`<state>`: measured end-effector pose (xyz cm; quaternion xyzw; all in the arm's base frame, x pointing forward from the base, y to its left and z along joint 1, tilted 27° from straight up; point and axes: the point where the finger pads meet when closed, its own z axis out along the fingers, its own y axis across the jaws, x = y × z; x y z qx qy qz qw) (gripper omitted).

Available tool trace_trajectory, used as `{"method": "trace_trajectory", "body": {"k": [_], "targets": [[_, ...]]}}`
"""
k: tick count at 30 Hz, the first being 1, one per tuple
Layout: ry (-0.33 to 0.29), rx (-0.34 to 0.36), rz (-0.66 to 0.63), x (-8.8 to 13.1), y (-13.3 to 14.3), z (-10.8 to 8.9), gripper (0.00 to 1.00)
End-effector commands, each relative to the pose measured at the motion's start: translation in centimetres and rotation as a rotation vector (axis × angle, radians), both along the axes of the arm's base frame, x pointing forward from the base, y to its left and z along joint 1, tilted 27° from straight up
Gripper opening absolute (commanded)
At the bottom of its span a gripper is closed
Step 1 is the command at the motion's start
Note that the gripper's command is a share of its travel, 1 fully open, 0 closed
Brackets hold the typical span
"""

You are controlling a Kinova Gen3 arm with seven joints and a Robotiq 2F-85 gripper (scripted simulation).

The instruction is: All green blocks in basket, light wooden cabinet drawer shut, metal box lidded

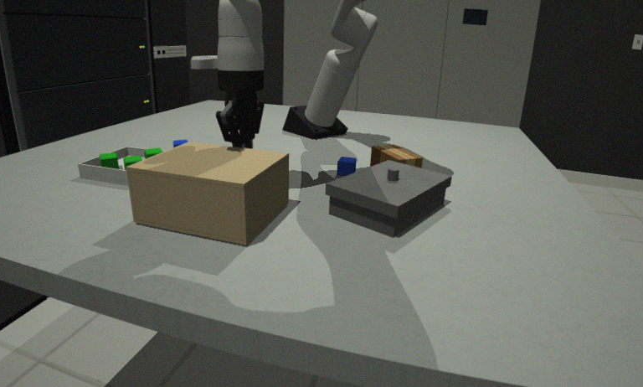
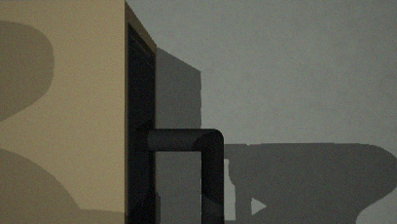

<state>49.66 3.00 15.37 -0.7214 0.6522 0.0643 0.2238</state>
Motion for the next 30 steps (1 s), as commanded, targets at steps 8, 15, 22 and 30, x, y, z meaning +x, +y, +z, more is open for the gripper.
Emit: {"method": "trace_trajectory", "body": {"k": [8,15,22,30], "targets": [[-0.001,0.000,0.003,-0.3,-0.8,2.2,0.30],[-0.002,0.000,0.004,-0.6,-1.5,3.6,0.30],[-0.001,0.000,0.004,-1.1,-2.5,5.8,0.30],[-0.001,0.000,0.005,-1.5,-3.3,7.7,0.30]]}}
